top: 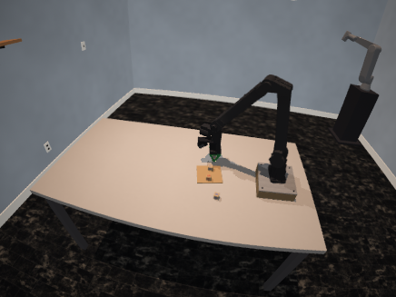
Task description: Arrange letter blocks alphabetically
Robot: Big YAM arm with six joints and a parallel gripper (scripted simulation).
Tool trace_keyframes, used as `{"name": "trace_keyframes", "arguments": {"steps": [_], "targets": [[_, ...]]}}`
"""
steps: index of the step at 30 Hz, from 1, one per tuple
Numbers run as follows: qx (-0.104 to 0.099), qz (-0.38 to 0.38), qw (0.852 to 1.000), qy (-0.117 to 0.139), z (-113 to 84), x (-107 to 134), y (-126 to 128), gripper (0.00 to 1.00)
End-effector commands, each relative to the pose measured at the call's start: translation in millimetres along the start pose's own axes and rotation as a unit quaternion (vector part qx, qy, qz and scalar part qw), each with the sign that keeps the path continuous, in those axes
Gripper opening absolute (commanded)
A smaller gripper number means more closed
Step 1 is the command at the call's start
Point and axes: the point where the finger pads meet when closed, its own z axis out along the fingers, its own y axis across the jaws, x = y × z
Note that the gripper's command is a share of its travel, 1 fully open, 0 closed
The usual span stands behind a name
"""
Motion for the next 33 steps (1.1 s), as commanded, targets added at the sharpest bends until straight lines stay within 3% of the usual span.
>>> {"name": "trace_keyframes", "arguments": {"steps": [1, 8, 9, 33], "targets": [[0.004, -0.001, 1.000, -0.011, -0.4, -10.0, -0.4, 0.39], [0.004, -0.001, 1.000, -0.011, -0.4, -10.0, -0.4, 0.39], [0.004, -0.001, 1.000, -0.011, -0.4, -10.0, -0.4, 0.20], [0.004, -0.001, 1.000, -0.011, -0.4, -10.0, -0.4, 0.20]]}}
